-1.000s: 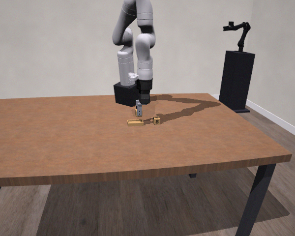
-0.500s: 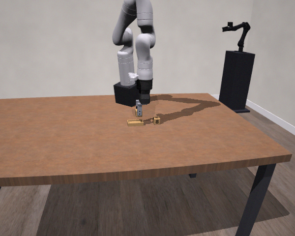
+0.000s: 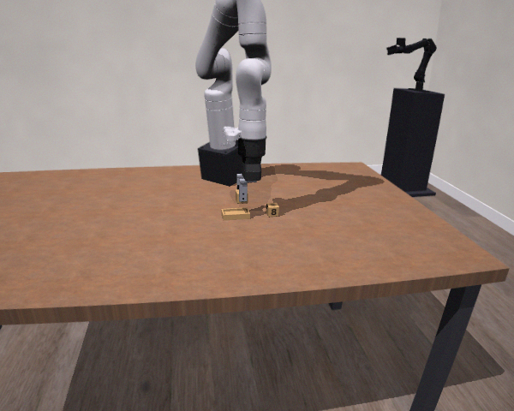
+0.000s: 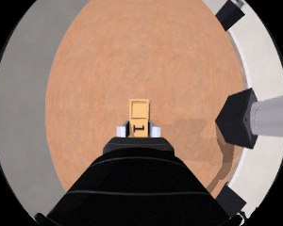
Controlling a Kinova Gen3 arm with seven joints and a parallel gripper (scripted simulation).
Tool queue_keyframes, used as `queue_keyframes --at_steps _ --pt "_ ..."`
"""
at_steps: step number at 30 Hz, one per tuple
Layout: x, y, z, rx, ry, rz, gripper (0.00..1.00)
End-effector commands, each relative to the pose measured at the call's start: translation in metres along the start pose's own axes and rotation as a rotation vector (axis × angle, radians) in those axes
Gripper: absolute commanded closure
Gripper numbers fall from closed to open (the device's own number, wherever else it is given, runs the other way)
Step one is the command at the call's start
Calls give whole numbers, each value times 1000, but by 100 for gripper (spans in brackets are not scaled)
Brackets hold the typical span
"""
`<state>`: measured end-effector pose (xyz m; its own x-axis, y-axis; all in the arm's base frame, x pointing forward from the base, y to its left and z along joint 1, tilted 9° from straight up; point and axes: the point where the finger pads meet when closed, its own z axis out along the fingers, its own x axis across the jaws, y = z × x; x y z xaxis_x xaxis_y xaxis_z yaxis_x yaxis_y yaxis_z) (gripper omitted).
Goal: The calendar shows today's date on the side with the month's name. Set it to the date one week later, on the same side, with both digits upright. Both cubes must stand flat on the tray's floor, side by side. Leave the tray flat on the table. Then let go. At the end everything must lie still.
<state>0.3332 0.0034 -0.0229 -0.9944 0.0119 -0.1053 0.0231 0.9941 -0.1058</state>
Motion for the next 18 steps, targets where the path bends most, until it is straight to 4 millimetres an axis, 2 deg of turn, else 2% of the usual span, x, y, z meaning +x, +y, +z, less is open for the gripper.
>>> queue_keyframes --at_steps 1,18 --pt "0 0 0 0 -1 0 40" --pt "0 0 1 0 -1 0 40"
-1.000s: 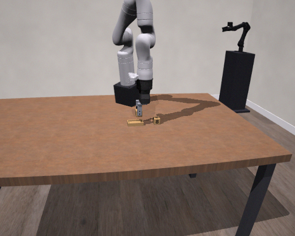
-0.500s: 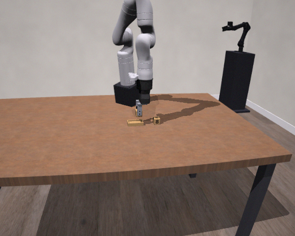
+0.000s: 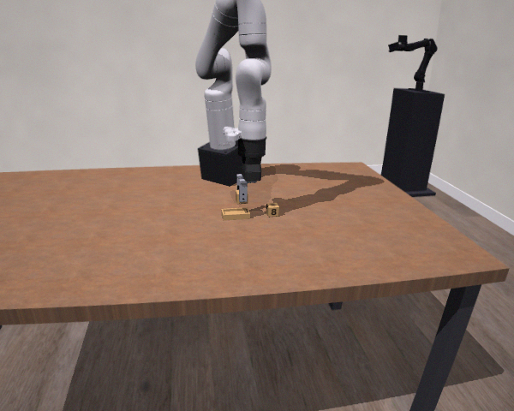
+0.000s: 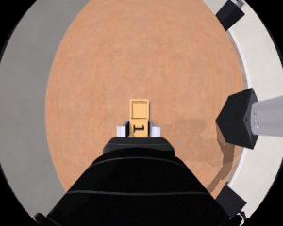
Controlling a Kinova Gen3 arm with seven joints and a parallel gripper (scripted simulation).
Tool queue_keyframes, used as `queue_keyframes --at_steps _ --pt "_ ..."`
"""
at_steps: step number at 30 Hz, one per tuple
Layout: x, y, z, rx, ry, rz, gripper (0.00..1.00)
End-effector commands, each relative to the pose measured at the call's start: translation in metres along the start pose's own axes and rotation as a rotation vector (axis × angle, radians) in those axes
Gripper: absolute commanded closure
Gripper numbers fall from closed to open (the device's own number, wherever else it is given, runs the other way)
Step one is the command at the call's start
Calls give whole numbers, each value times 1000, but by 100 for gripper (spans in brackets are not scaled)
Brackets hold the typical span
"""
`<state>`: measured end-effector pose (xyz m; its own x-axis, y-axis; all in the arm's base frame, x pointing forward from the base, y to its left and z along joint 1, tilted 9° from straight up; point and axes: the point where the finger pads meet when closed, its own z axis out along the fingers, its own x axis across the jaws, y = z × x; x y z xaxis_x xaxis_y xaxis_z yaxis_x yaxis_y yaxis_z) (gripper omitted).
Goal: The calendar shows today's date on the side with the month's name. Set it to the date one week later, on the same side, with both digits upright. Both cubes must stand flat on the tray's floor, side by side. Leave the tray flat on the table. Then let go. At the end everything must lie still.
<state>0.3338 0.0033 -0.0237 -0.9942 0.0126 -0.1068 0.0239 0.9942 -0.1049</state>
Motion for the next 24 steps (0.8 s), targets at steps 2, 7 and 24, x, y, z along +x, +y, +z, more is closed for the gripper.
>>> queue_keyframes --at_steps 2,7,24 --pt "0 0 1 0 0 -1 40" --pt "0 0 3 0 0 -1 40" --pt "0 0 16 0 0 -1 40"
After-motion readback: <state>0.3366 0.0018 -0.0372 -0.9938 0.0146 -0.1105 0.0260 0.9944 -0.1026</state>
